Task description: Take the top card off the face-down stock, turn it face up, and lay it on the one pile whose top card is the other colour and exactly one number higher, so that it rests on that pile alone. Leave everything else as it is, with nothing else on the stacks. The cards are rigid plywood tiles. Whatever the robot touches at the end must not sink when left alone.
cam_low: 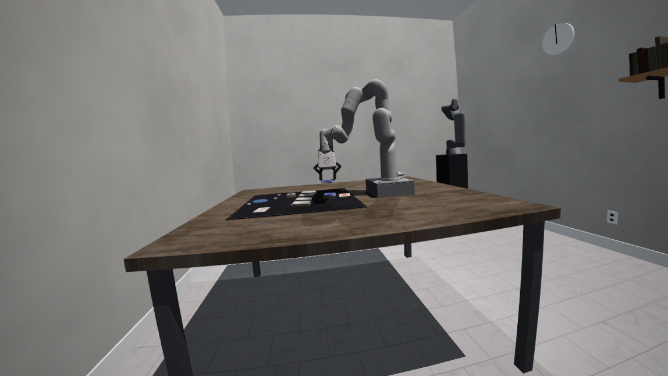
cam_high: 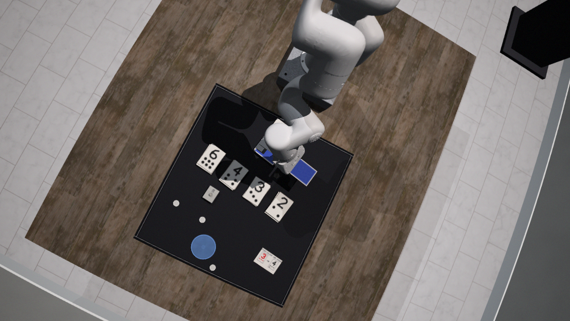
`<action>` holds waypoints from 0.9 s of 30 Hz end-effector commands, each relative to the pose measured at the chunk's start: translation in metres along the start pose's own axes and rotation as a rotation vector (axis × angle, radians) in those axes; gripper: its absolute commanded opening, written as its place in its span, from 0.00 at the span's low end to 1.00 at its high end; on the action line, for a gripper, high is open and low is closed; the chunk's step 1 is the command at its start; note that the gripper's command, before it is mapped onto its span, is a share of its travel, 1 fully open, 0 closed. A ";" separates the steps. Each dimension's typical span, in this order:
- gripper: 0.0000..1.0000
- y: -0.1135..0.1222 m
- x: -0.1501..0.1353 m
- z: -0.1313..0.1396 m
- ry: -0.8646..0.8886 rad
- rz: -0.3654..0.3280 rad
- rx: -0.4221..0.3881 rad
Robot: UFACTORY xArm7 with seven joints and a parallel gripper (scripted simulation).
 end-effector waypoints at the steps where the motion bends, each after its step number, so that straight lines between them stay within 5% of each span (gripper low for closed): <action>1: 0.74 0.001 -0.001 0.002 0.001 -0.002 0.012; 27: 0.74 -0.003 -0.001 0.031 0.001 -0.005 0.282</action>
Point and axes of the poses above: the point where the finger pads meet when closed, its own y axis back along the fingers, its own x axis across the jaws, z = x × y, the point moved 9 cm from there along y, back along the fingers
